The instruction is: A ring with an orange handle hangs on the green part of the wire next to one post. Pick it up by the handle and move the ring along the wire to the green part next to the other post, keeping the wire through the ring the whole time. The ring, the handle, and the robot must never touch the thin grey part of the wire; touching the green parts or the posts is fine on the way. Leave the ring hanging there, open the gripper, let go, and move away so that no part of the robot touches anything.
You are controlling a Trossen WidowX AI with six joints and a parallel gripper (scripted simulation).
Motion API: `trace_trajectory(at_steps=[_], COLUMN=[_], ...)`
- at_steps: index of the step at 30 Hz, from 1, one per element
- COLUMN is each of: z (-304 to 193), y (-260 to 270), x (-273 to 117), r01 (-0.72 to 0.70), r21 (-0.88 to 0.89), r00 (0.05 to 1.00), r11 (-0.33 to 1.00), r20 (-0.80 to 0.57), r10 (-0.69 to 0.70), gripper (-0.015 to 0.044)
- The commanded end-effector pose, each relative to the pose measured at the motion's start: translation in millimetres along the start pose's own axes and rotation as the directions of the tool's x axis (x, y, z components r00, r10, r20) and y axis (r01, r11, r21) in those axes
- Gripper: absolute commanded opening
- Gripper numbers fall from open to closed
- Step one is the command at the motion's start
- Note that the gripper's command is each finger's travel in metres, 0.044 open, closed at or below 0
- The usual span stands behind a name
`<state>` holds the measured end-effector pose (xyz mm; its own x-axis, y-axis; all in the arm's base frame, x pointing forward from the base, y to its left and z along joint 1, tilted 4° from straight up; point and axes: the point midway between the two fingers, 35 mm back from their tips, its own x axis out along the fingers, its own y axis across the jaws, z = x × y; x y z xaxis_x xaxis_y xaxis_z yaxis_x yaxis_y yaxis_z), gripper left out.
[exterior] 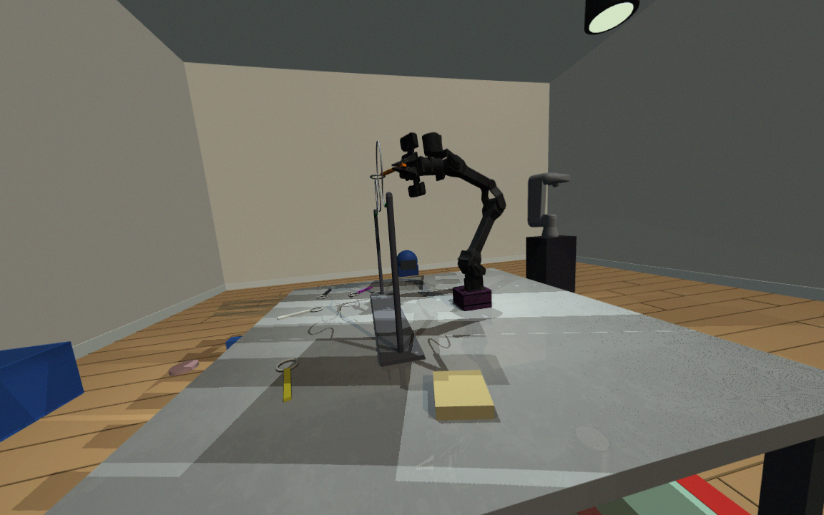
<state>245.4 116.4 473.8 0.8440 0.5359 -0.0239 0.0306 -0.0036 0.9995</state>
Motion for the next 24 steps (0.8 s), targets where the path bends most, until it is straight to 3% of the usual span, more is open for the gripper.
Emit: trace_trajectory(at_steps=[1,24], z=[-0.2,0.8], y=[-0.6,-8.0], x=[0.3,0.7], r01=[0.024,0.166], r21=[-0.047,-0.286], r00=[1.000,0.986], r11=[0.999,0.944], r20=[0.007,0.061], r10=[-0.024,-0.155], gripper=[-0.0150,-0.0150])
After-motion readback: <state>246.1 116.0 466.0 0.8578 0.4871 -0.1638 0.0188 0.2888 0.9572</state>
